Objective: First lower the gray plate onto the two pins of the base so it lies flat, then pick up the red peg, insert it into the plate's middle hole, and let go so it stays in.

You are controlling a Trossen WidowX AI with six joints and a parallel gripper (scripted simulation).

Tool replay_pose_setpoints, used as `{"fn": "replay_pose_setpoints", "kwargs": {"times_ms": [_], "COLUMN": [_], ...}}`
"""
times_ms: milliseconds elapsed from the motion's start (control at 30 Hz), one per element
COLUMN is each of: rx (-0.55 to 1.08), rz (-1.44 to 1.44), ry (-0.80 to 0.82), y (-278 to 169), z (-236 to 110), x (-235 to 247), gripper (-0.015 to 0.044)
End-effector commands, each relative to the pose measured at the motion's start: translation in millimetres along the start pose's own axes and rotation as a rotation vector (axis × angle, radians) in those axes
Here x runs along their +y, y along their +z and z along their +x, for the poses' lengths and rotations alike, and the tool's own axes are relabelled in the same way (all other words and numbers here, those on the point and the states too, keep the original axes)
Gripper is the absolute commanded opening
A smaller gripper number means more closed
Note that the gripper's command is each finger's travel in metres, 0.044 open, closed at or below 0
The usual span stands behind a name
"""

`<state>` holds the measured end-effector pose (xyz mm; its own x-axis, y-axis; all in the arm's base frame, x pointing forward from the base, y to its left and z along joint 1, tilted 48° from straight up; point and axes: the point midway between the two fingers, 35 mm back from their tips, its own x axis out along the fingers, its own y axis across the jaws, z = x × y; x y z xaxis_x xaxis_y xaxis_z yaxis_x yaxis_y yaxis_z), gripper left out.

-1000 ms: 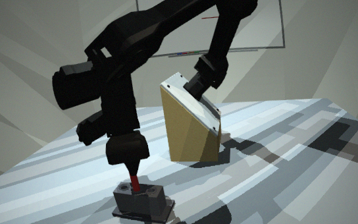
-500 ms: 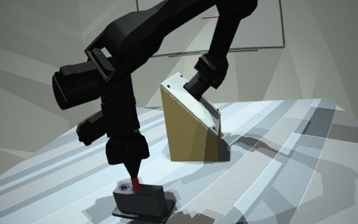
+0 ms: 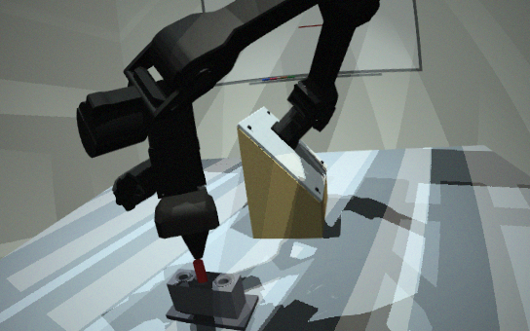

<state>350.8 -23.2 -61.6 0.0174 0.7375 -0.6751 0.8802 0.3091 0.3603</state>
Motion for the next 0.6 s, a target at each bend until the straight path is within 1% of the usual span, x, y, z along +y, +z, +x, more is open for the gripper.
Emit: {"fn": "replay_pose_setpoints", "kwargs": {"times_ms": [0, 567], "rx": [-0.003, -0.004], "rz": [-0.004, -0.004], "ry": [0.002, 0.001], "y": [-0.1, -0.8], "z": [-3.8, -11.4], "x": [0.0, -2.9], "gripper": [0.015, 0.015]}}
